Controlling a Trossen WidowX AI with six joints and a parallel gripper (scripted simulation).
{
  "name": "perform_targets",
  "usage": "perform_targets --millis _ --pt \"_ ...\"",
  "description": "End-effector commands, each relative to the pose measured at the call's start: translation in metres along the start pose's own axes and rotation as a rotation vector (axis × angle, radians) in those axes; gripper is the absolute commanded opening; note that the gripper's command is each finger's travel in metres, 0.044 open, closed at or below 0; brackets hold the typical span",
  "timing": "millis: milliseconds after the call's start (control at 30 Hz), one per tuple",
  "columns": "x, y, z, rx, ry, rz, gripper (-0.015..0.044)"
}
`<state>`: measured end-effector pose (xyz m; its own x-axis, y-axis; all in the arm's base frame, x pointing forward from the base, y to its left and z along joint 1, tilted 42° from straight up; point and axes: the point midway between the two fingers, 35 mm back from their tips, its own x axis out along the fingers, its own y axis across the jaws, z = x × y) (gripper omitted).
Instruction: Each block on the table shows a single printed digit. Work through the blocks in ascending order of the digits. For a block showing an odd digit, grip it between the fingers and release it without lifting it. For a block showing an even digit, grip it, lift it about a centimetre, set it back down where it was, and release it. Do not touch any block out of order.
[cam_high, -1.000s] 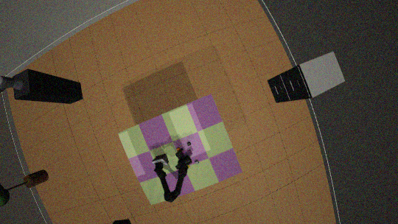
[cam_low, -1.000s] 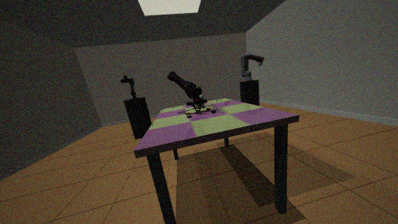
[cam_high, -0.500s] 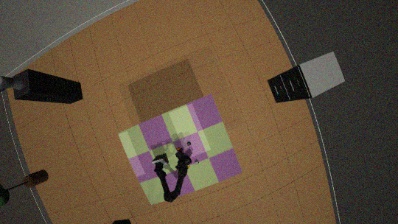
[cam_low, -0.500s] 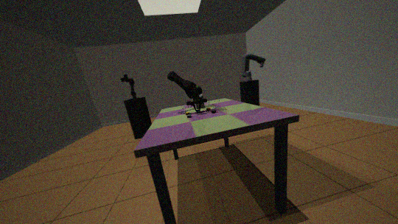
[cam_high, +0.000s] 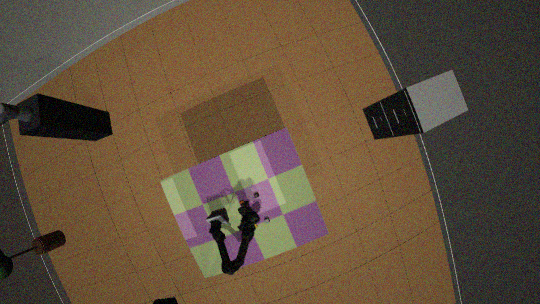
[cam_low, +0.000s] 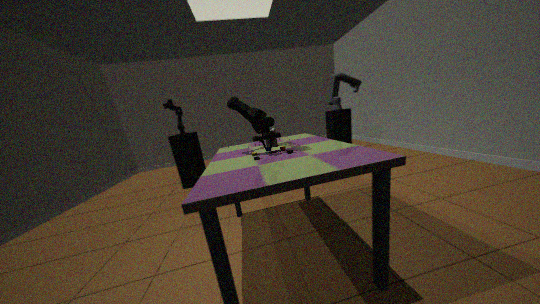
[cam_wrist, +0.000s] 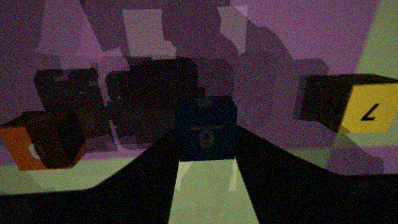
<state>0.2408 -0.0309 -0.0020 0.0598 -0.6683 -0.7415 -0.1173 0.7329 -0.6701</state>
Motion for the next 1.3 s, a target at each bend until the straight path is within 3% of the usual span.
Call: perform_targets --millis 0,833,1167,1267 --pt "-0.001 0.001 0.000 0.002 0.000 0.003 0.0120" --pt "0.014 0.000 0.000 0.002 0.000 0.003 0.0120" --pt "0.014 0.000 0.000 0.002 0.000 0.003 0.0383" --pt "0.014 0.000 0.000 0.002 0.000 0.003 0.0400"
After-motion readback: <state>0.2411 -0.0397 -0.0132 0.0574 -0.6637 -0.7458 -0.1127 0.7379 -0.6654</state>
